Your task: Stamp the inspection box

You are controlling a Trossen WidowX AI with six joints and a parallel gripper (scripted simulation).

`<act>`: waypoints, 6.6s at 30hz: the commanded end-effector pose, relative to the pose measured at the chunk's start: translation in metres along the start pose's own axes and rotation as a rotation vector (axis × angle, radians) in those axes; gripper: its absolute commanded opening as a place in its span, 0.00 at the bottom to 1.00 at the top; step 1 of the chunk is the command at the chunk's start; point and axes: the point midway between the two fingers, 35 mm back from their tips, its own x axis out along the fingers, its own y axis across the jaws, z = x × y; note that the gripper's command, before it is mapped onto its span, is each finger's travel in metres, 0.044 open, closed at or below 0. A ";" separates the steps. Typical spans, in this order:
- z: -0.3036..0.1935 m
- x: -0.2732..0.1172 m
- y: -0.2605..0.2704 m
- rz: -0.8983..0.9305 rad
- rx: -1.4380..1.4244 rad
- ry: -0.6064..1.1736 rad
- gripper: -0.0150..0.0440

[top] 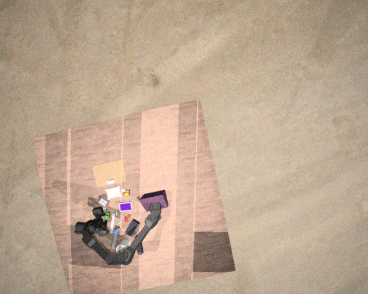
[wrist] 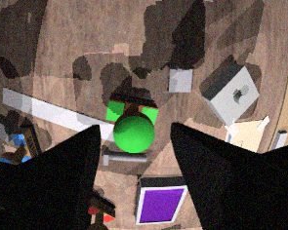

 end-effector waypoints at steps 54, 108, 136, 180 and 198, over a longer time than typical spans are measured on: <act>-0.002 0.027 0.001 0.002 0.000 0.002 0.25; 0.000 0.001 0.000 -0.001 0.000 0.001 0.25; 0.000 -0.012 0.000 -0.003 0.000 0.001 0.25; -0.001 -0.034 0.000 -0.004 0.001 0.001 0.25; -0.057 -0.042 -0.021 -0.011 0.004 0.002 0.25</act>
